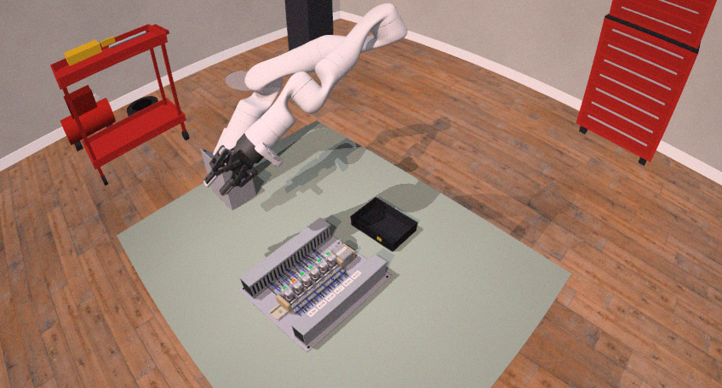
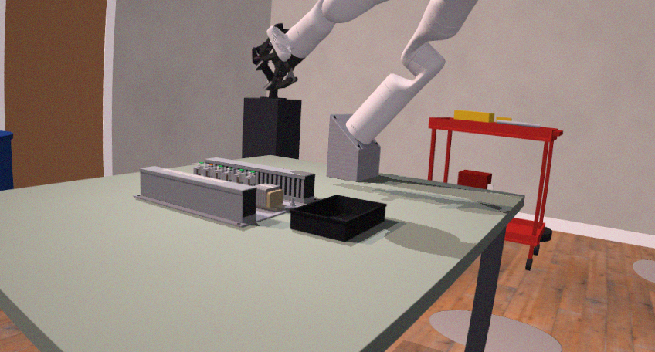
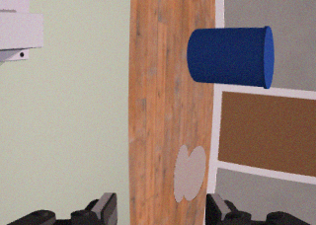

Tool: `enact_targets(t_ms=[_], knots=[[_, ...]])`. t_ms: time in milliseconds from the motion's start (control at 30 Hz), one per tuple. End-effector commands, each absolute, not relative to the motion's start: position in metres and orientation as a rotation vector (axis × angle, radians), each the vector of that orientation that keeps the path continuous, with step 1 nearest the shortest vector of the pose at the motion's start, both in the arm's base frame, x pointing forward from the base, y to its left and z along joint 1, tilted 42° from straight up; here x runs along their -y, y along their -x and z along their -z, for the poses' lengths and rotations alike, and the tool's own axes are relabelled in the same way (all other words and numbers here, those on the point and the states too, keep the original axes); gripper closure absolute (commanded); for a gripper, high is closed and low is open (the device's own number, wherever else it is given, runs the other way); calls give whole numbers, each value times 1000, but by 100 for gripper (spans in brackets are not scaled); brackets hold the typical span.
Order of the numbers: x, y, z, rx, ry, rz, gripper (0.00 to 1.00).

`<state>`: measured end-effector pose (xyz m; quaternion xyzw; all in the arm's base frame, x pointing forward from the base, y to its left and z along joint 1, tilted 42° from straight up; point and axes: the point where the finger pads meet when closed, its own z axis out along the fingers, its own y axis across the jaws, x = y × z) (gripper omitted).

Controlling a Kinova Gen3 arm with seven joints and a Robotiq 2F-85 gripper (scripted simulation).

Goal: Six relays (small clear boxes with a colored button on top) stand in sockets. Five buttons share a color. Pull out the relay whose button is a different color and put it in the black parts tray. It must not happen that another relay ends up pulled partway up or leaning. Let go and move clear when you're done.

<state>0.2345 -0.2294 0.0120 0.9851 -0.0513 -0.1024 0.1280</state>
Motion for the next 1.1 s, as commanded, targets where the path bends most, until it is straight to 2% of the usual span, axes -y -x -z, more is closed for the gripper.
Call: enact_targets(t_ms=[0,1067], knots=[[230,-235,-12,156,-2866,297,39],[218,-247,-1,421,-2897,306,39]])
